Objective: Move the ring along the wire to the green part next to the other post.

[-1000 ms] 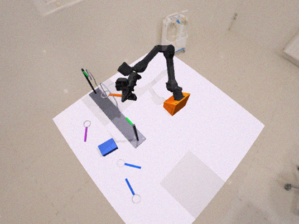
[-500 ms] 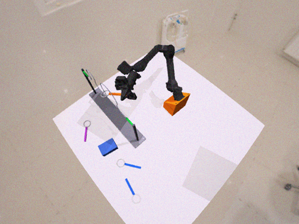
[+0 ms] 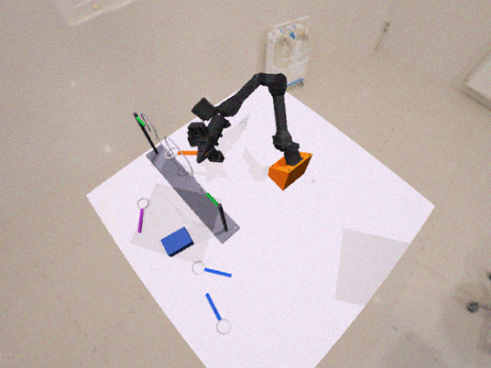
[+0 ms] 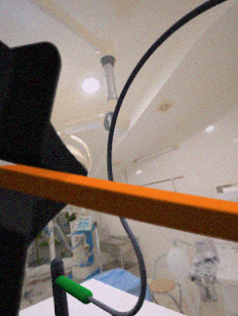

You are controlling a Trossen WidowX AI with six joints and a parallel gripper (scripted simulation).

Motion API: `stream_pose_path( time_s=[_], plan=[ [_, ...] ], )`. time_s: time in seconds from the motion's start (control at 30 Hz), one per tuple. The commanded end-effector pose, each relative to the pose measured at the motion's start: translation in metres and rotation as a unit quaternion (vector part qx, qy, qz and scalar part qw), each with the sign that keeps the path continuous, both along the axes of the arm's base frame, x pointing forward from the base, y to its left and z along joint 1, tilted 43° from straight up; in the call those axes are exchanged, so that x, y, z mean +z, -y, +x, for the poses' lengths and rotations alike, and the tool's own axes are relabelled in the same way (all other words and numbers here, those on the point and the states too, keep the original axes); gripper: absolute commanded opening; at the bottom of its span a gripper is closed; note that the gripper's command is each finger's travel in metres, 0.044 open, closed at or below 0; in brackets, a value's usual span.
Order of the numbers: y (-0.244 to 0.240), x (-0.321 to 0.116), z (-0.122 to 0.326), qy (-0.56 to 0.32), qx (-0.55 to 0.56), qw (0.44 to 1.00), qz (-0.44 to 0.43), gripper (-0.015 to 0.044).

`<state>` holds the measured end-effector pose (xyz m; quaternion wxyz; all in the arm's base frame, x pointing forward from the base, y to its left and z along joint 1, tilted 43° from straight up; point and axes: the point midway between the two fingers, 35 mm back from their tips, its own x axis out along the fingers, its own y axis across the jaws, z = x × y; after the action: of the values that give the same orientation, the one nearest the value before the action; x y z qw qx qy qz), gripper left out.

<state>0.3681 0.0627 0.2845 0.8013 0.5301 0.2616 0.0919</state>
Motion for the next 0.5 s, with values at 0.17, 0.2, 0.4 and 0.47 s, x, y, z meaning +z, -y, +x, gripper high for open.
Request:
stream_pose_path(
  time_s=[0.17, 0.2, 0.4, 0.47],
  plan=[
    [-0.0023, 0.0115, -0.0006, 0.006, 0.002, 1.0, 0.011, -0.015],
    [-0.0024, 0.012, -0.0006, 0.006, 0.002, 1.0, 0.011, -0.015],
    [-0.0032, 0.0151, -0.0005, 0.006, 0.002, 1.0, 0.013, -0.015],
    [-0.0034, 0.0159, -0.0005, 0.006, 0.002, 1.0, 0.012, -0.015]
  ],
)
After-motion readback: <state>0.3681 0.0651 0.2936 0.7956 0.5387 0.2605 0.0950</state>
